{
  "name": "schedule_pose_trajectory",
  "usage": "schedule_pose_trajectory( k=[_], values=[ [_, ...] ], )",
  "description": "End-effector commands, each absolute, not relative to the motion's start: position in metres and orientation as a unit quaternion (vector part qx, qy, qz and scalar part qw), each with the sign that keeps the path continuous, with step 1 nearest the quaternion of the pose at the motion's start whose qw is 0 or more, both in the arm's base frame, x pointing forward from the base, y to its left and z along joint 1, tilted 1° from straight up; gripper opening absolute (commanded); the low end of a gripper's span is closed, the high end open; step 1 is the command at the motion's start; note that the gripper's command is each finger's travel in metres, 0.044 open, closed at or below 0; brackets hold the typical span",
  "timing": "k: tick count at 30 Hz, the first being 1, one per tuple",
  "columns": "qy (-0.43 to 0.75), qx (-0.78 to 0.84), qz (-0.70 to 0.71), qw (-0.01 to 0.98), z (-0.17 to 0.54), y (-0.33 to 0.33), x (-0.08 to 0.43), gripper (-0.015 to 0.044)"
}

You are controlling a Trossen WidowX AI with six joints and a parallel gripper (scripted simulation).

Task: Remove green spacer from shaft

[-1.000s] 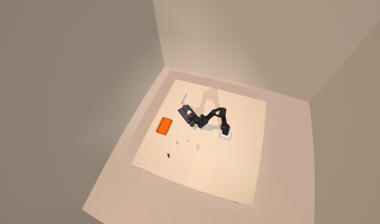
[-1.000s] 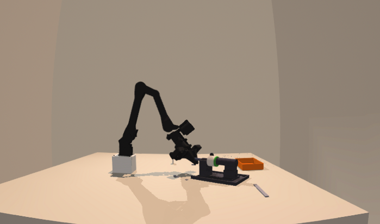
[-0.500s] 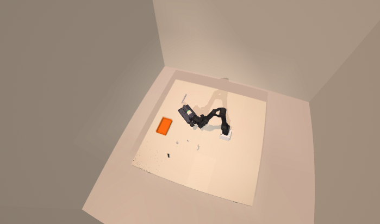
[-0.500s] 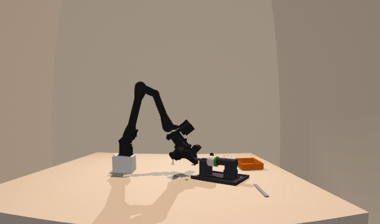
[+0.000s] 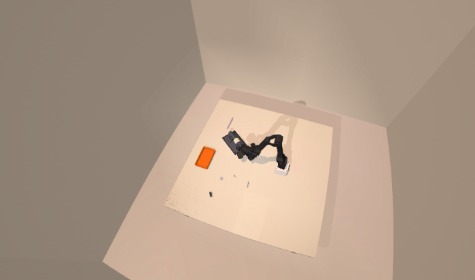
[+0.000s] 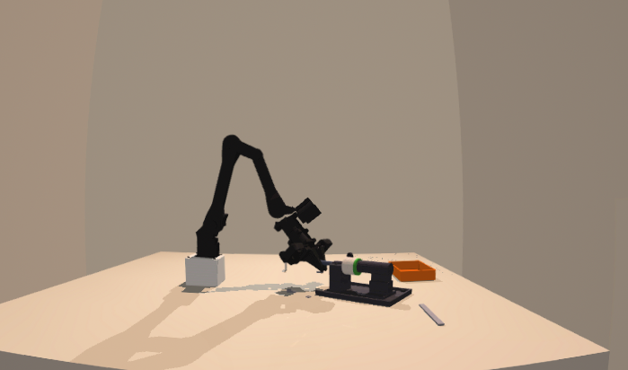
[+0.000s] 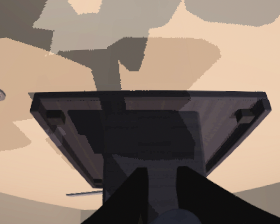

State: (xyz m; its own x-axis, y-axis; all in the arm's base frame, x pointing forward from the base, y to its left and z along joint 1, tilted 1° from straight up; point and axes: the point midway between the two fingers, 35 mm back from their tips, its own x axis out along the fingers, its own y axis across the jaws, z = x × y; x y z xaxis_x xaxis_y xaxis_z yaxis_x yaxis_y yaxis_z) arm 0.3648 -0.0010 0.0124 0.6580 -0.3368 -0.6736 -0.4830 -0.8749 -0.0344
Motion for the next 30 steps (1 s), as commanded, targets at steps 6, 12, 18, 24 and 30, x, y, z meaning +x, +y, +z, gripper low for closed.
schedule_pose_trajectory(
  k=[6, 12, 18, 24, 30],
  values=[
    [0.227, -0.904, 0.347, 0.107, 0.0113, -0.0005, 0.3625, 0.0000],
    [0.227, -0.903, 0.347, 0.107, 0.0113, -0.0002, 0.3619, 0.0000],
    [0.227, -0.903, 0.347, 0.107, 0.0113, 0.0002, 0.3614, 0.0000],
    [0.227, -0.903, 0.347, 0.107, 0.0112, 0.0005, 0.3608, 0.0000],
    [0.227, -0.903, 0.347, 0.107, 0.0112, 0.0008, 0.3603, 0.0000]
  ],
)
